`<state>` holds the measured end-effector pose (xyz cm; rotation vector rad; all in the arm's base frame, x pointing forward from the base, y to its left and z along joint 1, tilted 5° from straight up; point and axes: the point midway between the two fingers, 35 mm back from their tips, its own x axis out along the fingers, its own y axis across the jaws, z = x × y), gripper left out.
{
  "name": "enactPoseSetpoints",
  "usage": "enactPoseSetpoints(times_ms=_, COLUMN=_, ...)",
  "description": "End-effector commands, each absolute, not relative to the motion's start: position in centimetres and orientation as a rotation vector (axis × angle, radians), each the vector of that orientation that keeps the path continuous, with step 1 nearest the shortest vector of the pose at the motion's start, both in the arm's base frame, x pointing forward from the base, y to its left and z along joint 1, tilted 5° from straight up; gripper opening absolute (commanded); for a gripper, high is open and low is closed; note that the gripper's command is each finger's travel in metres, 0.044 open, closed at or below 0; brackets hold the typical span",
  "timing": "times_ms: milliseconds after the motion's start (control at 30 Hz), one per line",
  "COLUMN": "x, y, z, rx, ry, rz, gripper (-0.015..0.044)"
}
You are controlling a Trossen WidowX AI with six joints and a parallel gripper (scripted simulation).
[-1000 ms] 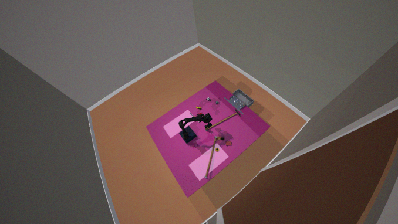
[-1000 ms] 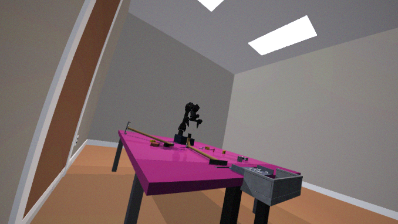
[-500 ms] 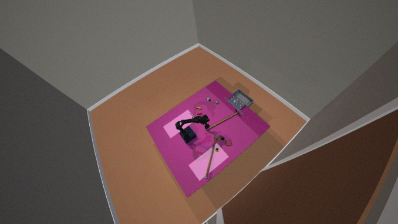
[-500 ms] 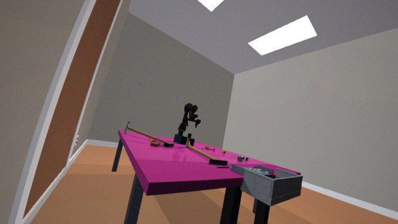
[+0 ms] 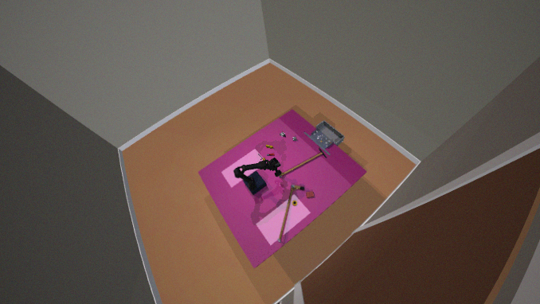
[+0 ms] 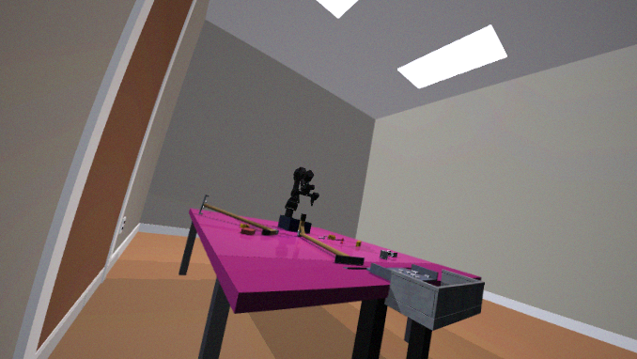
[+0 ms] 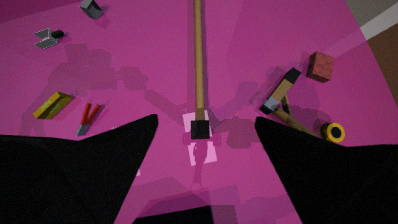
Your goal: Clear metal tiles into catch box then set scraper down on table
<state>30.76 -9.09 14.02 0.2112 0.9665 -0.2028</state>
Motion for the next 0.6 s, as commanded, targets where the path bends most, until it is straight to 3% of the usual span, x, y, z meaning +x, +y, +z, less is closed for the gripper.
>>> enactPoseSetpoints(times_ms=0, x=29.9, y=-8.7, z=13.6, rx=0.202, ry=0.956, rz=-0.19, gripper=0.044)
enactPoseSetpoints(times_ms=567, x=27.0, y=-7.6, z=12.2, rx=0.172, ry=0.908, rz=-0.171, gripper=0.044)
